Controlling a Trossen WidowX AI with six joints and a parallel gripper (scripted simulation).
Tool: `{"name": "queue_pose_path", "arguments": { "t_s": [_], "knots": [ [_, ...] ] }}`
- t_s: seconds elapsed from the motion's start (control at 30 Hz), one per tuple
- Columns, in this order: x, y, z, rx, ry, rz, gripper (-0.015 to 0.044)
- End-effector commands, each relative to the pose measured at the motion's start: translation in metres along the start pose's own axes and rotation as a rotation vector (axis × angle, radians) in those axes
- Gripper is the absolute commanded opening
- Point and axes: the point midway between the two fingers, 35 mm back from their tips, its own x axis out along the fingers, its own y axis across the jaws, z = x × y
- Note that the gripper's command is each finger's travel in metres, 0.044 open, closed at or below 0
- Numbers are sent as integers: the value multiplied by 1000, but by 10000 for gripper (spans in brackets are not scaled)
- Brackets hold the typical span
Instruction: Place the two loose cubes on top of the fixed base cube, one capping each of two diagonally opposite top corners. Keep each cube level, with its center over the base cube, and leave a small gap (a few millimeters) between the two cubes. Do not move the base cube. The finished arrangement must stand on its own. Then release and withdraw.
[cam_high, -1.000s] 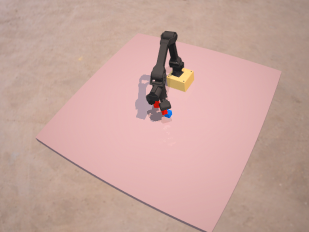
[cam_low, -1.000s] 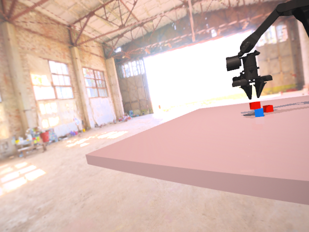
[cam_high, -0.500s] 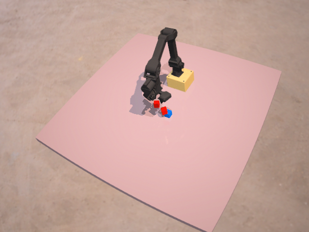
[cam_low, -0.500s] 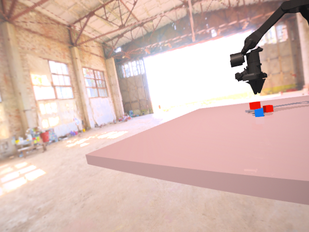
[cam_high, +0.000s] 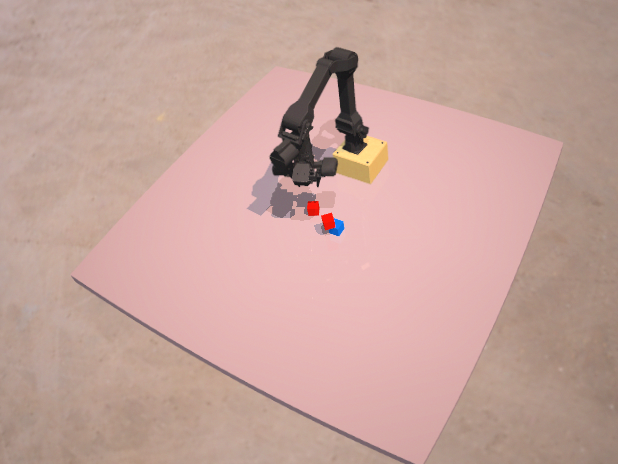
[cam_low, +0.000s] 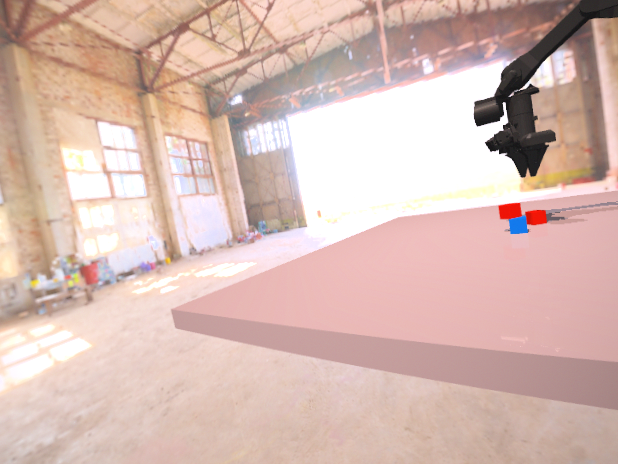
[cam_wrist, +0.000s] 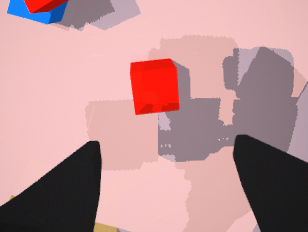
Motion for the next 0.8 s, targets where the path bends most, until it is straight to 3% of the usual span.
{"name": "queue_pose_path", "arguments": {
  "t_s": [0.0,0.17,0.37,0.77],
  "knots": [
    [-2,-2,-9,-91,0,2,265],
    [5,-2,-8,-91,0,2,265],
    [58,-2,-9,-91,0,2,265],
    [75,-2,-9,-91,0,2,265]
  ]
}}
